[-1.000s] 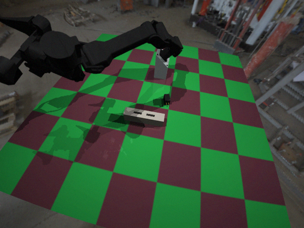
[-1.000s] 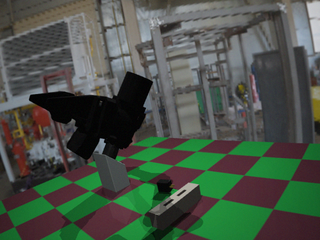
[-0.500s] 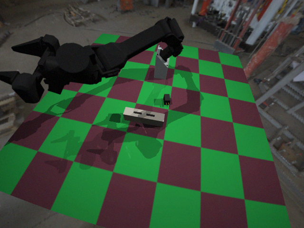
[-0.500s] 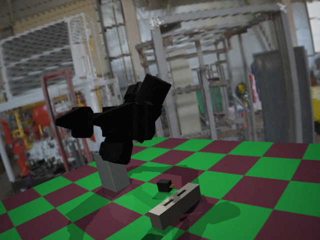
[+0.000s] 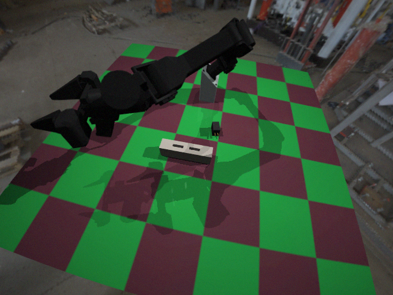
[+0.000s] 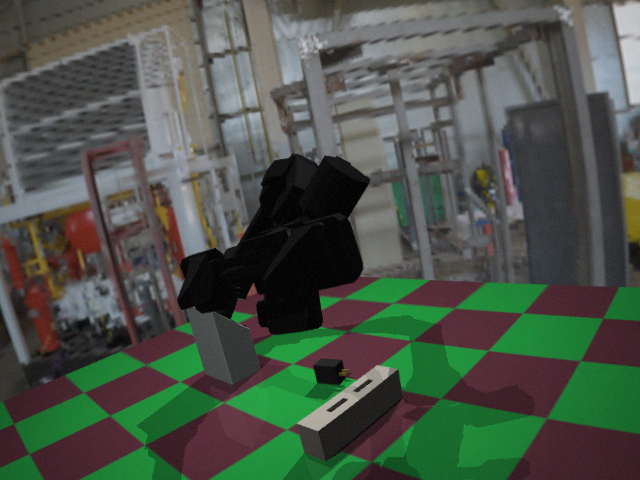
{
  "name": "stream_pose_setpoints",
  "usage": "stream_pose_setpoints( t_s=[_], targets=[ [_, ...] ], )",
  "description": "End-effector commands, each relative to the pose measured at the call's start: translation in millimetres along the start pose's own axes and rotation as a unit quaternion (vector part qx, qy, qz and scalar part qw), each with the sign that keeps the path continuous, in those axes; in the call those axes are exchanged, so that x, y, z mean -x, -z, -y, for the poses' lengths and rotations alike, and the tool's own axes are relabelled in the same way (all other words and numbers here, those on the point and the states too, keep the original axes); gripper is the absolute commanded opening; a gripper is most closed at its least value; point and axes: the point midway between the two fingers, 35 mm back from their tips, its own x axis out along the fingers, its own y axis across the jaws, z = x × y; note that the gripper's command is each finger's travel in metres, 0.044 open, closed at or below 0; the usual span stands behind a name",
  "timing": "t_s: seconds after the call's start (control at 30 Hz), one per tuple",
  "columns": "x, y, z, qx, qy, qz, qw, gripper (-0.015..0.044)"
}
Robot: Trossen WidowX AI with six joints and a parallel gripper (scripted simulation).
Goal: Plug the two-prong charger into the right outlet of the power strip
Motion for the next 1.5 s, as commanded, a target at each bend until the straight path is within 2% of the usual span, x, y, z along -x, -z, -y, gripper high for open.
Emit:
stream_pose_setpoints(
  t_s=[0.0, 0.7, 1.47],
  targets=[
    [12, -15, 1, -0.027, 0.004, 0.038, 0.999, 0.0440],
    [97, -92, -7, -0.181, -0.034, 0.236, 0.954, 0.0440],
    [220, -162, -51, -0.341, -0.201, 0.404, 0.825, 0.0440]
  ],
)
